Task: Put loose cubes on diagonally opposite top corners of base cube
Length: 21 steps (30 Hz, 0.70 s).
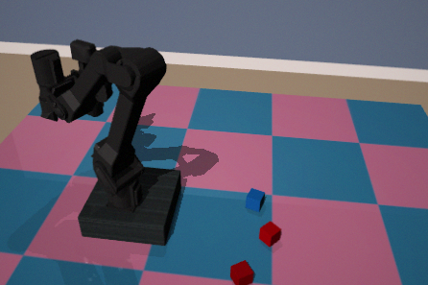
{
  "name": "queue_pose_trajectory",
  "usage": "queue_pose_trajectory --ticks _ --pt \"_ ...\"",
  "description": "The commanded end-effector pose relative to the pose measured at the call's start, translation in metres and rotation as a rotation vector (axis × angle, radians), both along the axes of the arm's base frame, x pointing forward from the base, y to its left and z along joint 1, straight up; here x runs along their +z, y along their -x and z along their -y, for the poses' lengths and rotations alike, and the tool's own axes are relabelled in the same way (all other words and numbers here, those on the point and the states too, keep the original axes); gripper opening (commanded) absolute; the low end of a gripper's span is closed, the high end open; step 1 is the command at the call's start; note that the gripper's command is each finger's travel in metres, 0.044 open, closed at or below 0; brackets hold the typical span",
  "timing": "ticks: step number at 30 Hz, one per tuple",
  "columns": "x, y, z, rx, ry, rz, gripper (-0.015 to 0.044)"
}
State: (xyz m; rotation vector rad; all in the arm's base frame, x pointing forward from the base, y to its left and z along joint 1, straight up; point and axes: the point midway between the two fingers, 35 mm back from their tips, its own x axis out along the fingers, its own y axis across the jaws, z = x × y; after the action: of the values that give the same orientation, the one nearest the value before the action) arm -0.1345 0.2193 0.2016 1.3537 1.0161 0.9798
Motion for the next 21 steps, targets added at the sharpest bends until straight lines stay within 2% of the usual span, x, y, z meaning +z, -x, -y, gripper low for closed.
queue_pose_trajectory --ticks 1,5,21 --pt "0.0 0.0 -0.001 -0.002 0.002 0.004 0.0374" --pt "0.0 -0.008 -0.018 -0.039 0.037 0.08 0.0269" --pt "-0.007 -0.075 -0.091 -0.2 0.3 0.381 0.0265"
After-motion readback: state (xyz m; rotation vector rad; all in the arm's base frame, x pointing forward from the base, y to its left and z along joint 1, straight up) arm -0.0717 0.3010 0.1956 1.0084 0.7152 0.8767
